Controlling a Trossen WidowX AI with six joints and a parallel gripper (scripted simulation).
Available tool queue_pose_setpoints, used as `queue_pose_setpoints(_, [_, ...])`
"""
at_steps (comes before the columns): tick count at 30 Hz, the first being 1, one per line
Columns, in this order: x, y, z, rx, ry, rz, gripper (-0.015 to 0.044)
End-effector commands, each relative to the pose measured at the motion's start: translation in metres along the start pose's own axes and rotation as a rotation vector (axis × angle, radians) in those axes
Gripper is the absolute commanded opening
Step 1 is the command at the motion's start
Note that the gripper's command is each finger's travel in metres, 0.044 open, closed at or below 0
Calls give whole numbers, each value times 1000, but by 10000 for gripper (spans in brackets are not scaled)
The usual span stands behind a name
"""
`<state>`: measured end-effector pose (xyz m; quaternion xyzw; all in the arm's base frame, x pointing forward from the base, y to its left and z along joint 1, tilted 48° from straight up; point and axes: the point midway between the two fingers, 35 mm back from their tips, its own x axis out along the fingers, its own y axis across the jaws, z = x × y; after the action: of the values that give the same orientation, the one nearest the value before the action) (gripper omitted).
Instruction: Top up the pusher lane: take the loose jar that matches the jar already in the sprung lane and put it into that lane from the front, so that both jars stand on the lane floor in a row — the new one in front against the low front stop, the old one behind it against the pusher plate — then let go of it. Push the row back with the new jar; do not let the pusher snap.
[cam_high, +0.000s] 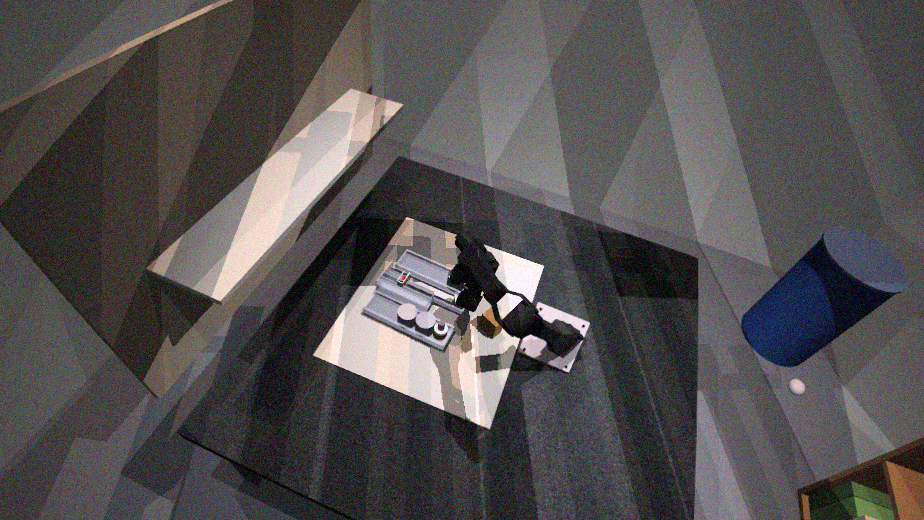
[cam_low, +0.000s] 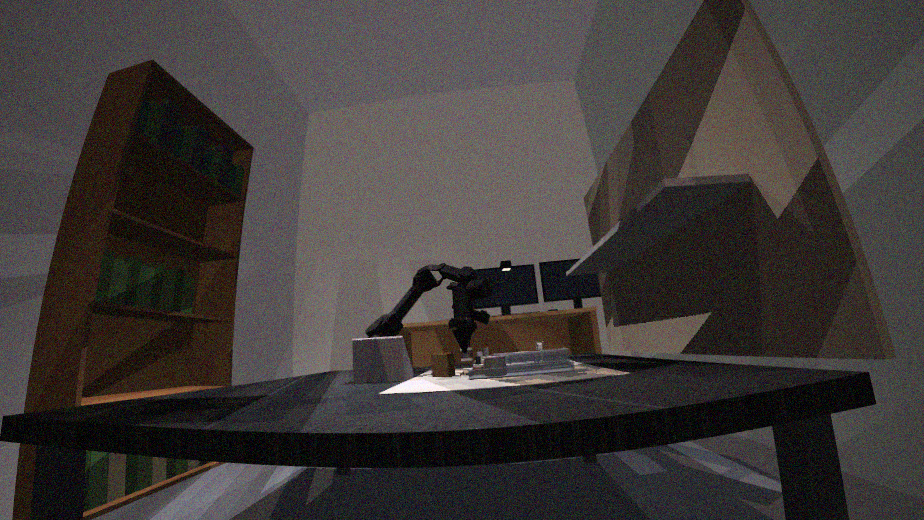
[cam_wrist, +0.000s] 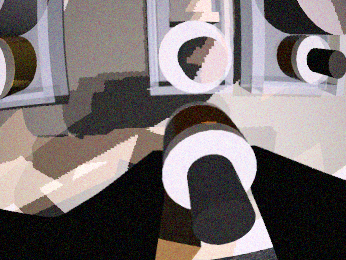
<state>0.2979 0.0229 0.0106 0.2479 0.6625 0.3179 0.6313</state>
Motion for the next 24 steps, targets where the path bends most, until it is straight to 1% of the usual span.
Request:
queue_pose_setpoints(1, [12,1,-1,5,1,5,0])
queue_pose_setpoints(4, [17,1,-1,5,1,6,0])
queue_pose_setpoints(24, [18,1,6,5,0,6,0])
